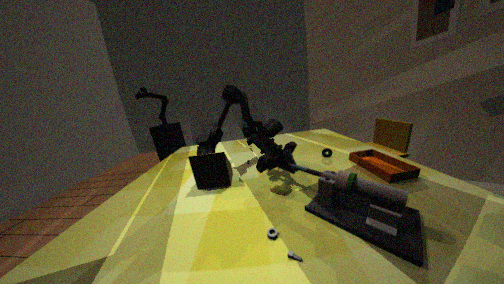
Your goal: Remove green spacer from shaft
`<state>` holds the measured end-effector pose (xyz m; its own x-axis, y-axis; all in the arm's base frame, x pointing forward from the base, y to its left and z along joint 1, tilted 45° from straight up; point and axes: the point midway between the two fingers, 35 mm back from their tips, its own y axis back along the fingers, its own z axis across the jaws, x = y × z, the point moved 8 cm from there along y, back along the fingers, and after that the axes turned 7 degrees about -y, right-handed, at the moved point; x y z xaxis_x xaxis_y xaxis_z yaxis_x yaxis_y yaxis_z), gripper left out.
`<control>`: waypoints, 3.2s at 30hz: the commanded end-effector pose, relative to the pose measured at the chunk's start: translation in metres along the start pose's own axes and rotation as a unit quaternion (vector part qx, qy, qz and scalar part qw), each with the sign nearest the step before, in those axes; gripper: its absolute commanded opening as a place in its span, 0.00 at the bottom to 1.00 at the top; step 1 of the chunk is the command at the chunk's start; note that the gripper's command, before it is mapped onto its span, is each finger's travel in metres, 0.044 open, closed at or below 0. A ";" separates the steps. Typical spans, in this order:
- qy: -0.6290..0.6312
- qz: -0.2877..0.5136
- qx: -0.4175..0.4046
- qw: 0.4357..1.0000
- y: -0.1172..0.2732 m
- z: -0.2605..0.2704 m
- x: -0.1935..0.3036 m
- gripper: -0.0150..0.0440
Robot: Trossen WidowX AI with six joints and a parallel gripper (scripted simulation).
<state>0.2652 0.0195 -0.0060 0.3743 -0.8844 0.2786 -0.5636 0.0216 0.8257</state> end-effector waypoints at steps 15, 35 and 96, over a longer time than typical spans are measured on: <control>-0.002 -0.001 -0.001 1.000 0.002 0.001 -0.002 0.25; -0.002 -0.001 -0.001 1.000 0.004 0.001 -0.003 0.25; 0.000 0.000 0.000 1.000 0.008 0.001 -0.005 0.25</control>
<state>0.2583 0.0237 -0.0008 0.3747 -0.8845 0.2778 -0.5631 0.0209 0.8261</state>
